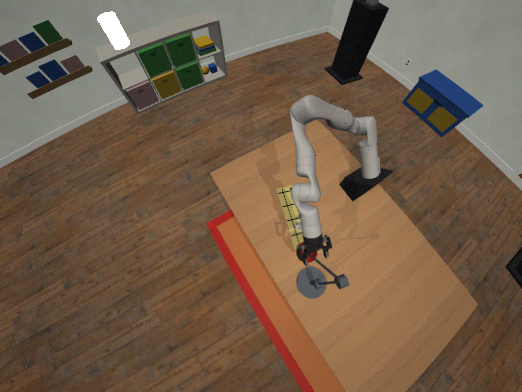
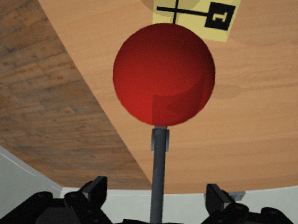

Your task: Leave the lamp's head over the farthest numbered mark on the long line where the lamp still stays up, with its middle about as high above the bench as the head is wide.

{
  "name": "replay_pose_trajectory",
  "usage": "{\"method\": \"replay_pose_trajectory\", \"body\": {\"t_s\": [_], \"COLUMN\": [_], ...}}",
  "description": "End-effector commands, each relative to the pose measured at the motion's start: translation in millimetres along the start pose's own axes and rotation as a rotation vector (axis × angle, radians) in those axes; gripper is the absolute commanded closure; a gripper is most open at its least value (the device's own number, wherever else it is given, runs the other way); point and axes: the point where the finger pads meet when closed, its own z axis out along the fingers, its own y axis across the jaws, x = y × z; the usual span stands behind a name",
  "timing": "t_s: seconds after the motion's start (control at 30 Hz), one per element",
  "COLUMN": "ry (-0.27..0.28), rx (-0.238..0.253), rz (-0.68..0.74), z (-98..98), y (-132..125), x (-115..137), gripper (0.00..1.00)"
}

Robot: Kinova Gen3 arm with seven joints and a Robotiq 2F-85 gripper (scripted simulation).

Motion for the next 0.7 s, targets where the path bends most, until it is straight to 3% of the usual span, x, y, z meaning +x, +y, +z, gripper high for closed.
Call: {"method": "replay_pose_trajectory", "body": {"t_s": [0.0, 0.03, 0.07, 0.67], "ry": [-0.001, -0.001, -0.001, -0.001], "rx": [-0.002, -0.002, -0.002, 0.0], "rz": [-0.002, -0.002, -0.002, -0.002], "z": [1.6, 1.6, 1.5, 0.3], "y": [1.5, 1.5, 1.4, 0.6], "x": [-1.4, -1.4, -1.4, -1.5], "gripper": [0.0, 0.0, 1.0, 1.0]}}
